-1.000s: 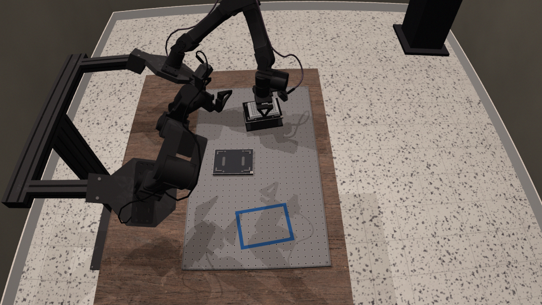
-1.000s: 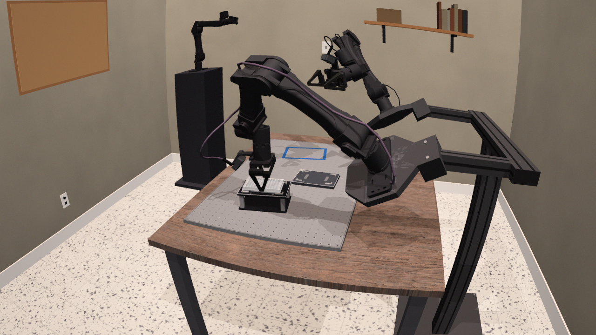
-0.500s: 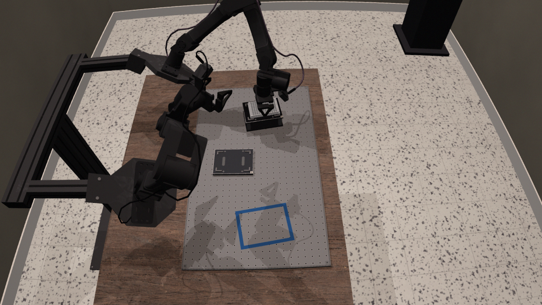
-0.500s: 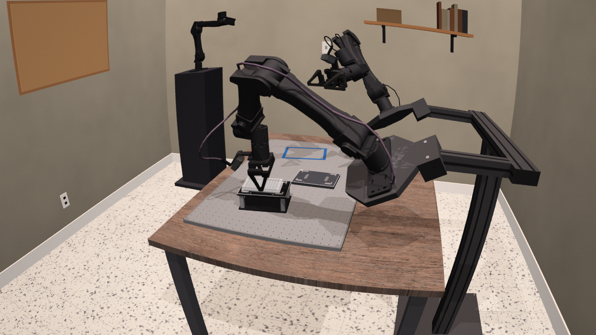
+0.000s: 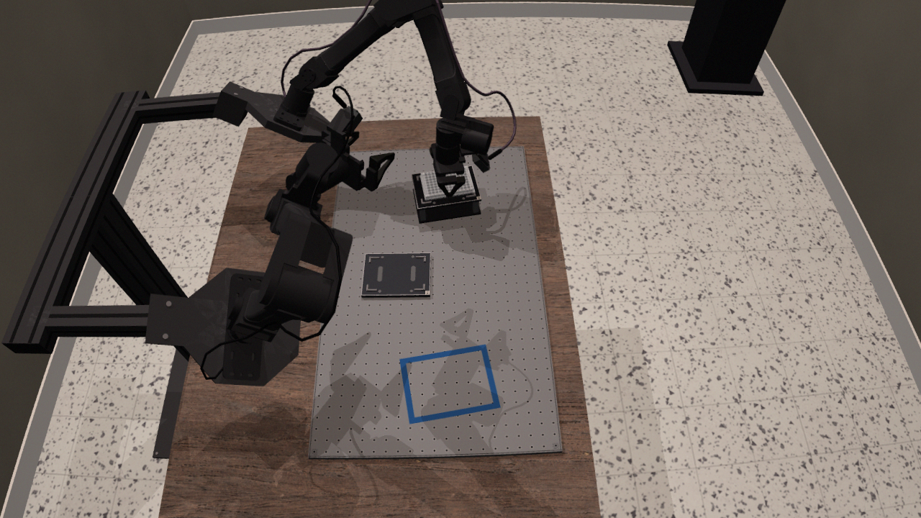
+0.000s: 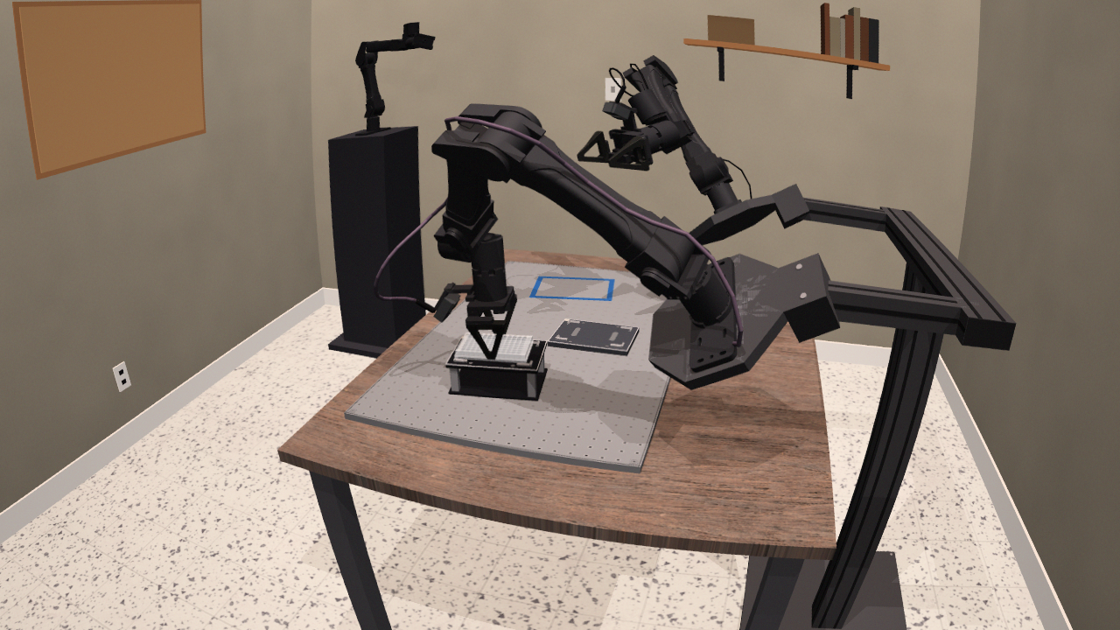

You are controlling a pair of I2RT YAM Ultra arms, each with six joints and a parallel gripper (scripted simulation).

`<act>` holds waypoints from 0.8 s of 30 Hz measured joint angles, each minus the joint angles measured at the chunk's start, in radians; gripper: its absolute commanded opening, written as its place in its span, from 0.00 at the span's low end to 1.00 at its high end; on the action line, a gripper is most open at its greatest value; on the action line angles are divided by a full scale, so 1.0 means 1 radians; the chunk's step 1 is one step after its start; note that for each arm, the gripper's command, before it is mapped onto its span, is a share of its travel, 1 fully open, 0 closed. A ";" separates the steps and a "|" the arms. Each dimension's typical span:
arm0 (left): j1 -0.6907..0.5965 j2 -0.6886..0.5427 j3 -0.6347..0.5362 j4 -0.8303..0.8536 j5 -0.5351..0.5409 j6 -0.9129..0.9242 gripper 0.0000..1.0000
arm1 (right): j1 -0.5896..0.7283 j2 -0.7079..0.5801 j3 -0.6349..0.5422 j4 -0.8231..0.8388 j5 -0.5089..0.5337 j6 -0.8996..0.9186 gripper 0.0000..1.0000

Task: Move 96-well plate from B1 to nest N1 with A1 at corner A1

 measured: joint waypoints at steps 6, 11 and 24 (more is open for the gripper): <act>-0.001 -0.002 0.000 -0.010 0.000 -0.006 0.81 | 0.000 0.000 0.000 0.000 0.000 0.000 1.00; -0.001 -0.004 0.000 -0.021 0.000 -0.006 0.81 | 0.000 0.000 0.000 0.000 0.000 0.000 1.00; -0.002 -0.004 0.000 -0.035 0.000 -0.014 0.81 | 0.000 0.000 0.000 0.000 0.000 0.000 1.00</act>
